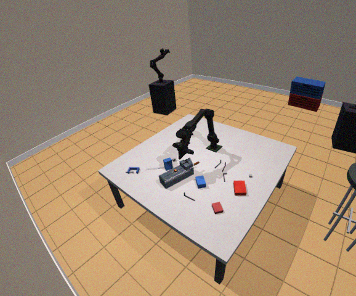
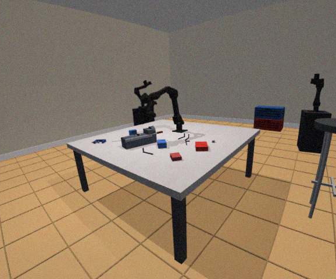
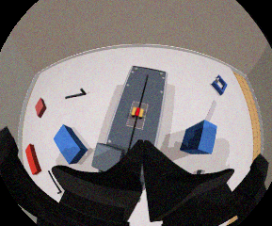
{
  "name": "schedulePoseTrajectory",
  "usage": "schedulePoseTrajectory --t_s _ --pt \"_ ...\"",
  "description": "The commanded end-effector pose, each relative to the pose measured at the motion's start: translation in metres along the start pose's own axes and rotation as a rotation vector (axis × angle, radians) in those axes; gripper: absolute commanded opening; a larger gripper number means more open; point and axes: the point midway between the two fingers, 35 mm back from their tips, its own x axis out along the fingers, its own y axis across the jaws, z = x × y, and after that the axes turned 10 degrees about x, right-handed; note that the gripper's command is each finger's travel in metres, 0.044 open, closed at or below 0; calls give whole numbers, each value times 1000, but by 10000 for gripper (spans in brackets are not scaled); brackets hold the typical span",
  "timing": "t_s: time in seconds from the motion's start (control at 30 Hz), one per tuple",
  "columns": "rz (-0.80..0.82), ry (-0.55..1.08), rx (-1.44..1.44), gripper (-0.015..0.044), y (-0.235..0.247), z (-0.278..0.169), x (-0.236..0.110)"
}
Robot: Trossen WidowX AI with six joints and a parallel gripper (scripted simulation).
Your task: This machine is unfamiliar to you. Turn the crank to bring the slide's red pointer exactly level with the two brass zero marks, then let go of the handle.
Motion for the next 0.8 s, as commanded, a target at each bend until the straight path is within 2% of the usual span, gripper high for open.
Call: schedulePoseTrajectory --t_s 0.0,0.5,0.53,0.77 --pt "0 0 0 53 0 0 0" --pt "0 0 0 440 0 0 0" --pt "0 0 0 440 0 0 0" --pt "0 0 0 256 0 0 0"
